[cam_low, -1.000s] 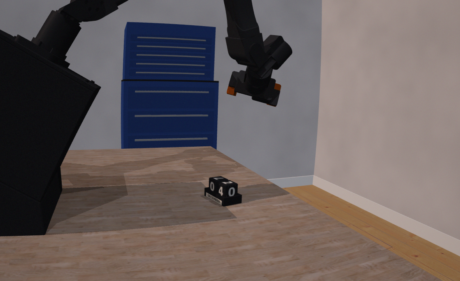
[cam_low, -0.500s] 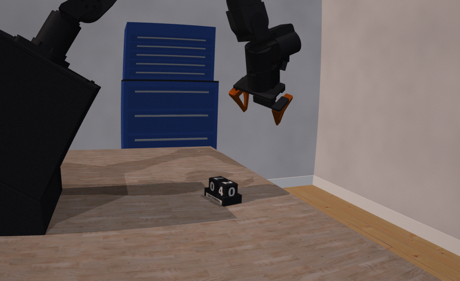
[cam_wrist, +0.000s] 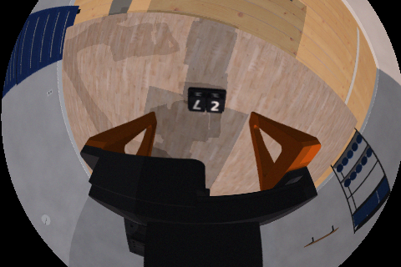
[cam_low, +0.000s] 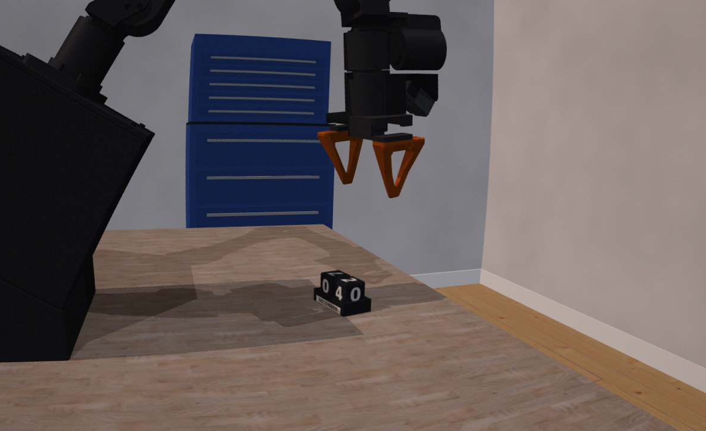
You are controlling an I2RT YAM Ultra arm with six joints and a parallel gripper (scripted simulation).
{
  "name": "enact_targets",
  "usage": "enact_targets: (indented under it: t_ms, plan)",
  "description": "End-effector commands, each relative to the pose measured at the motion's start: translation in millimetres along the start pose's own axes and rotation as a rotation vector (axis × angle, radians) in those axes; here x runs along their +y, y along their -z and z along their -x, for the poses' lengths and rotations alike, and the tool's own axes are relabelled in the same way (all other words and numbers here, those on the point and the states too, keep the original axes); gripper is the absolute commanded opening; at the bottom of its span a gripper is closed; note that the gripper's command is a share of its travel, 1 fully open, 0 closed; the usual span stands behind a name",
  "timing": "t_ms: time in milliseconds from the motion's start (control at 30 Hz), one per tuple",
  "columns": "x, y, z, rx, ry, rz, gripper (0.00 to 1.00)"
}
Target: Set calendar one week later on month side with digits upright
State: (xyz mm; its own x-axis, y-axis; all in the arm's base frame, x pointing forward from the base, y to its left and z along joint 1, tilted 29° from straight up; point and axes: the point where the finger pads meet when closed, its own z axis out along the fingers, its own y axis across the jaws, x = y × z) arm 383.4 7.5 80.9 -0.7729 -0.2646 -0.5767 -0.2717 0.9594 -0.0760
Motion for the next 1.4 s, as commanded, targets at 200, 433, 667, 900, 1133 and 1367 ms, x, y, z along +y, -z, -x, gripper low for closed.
enact_targets:
  t_ms: [200, 433, 667, 900, 1133, 1367]
  plan:
    - [-14, 13.0, -33, 0.114, -0.044, -0.075, 1.00]
    - [-14, 13.0, -33, 0.114, -0.044, -0.075, 1.00]
    - [-14, 12.9, -33, 0.114, -0.047, -0.075, 1.00]
    - [-15, 5.6, -33, 0.106, -0.246, -0.086, 1.00]
    - [-16, -3.3, -34, 0.096, -0.492, -0.099, 1.00]
    - [-17, -12.6, -35, 0.083, -0.750, -0.112, 1.00]
